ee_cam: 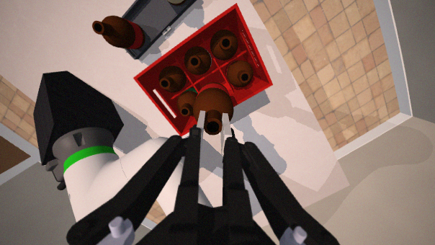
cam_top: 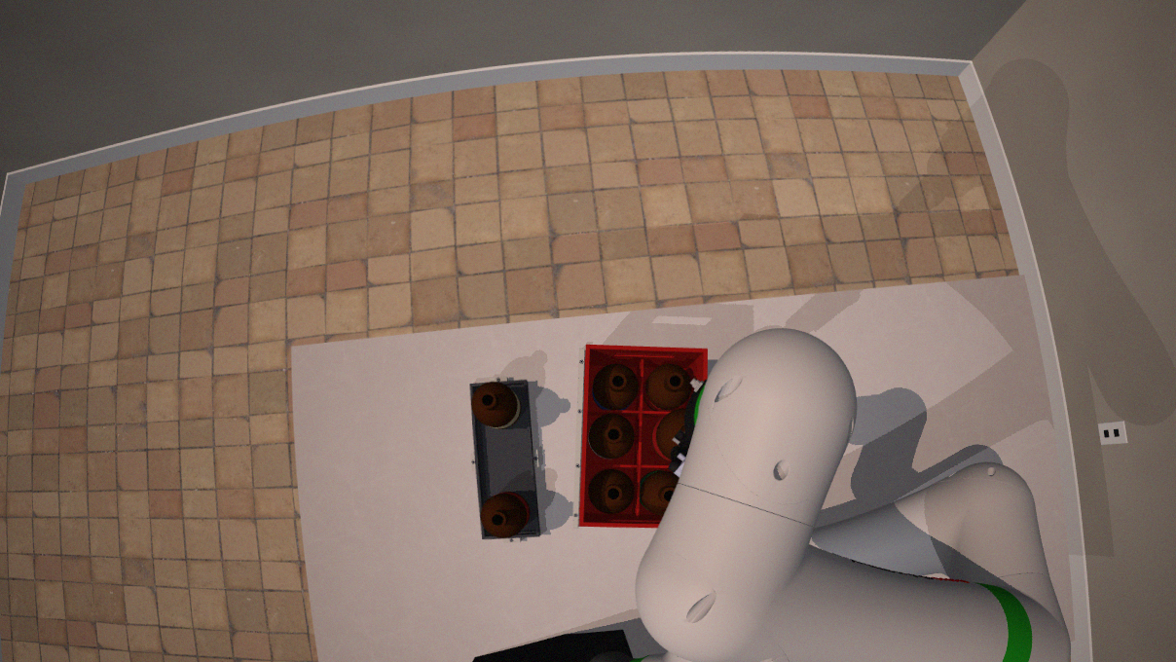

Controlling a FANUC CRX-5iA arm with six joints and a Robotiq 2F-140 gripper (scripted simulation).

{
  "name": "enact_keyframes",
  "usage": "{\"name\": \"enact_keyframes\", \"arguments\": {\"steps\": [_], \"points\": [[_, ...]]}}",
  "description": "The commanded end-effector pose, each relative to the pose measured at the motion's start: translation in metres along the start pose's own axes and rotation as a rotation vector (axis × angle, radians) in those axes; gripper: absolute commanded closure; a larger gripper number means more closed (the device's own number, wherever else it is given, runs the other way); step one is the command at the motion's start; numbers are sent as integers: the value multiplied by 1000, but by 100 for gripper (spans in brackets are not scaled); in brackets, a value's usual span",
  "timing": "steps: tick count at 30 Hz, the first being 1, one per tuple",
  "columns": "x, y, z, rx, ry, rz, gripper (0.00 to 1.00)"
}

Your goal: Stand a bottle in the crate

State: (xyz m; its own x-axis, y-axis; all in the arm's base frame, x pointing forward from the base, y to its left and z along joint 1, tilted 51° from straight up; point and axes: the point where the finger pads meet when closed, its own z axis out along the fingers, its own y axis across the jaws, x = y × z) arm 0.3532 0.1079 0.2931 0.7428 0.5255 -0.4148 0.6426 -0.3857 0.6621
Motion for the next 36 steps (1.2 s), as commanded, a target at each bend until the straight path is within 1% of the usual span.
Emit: {"name": "enact_keyframes", "arguments": {"steps": [1,30,36], "points": [[0,0,0,0,0,0,100],[0,0,29,0,0,0,100],[0,0,32,0,0,0,100]]}}
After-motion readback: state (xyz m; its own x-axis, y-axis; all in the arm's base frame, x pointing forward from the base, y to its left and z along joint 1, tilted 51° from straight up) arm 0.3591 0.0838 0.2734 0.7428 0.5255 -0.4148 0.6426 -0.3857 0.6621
